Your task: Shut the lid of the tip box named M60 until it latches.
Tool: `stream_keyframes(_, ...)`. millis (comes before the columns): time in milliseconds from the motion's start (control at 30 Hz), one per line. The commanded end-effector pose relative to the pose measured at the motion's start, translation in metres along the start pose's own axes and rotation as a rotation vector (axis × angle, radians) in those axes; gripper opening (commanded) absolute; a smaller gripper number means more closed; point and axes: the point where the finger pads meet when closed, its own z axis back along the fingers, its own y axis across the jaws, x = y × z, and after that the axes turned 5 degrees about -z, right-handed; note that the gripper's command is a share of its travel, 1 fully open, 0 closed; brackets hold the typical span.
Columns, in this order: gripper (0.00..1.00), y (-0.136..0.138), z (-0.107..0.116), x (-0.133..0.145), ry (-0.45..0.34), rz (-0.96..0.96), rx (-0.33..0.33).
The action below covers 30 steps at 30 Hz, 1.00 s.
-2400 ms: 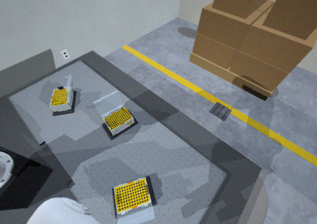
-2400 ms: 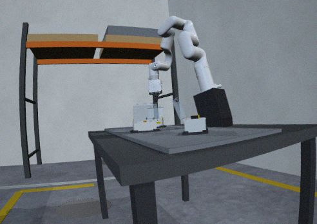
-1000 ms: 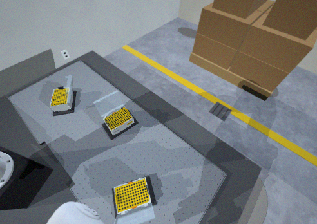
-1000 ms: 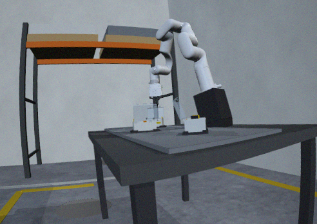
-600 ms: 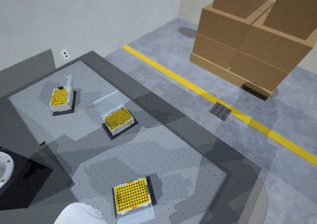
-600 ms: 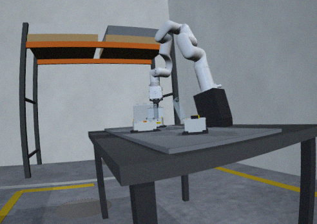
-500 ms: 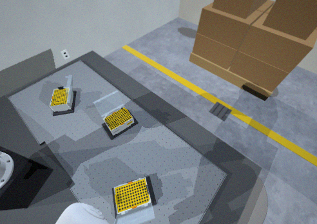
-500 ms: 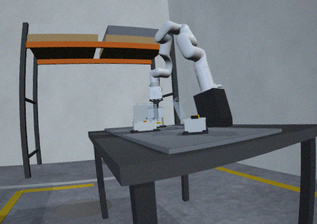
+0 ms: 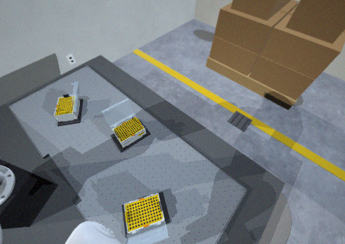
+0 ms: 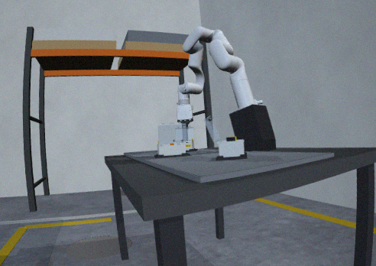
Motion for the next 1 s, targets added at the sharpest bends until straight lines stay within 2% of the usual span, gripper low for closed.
stream_keyframes(0,0.0,-0.001,0.001,-0.001,0.002,0.0,-0.003)
stream_keyframes(967,0.0,0.001,0.005,0.03,0.002,0.0,-0.003)
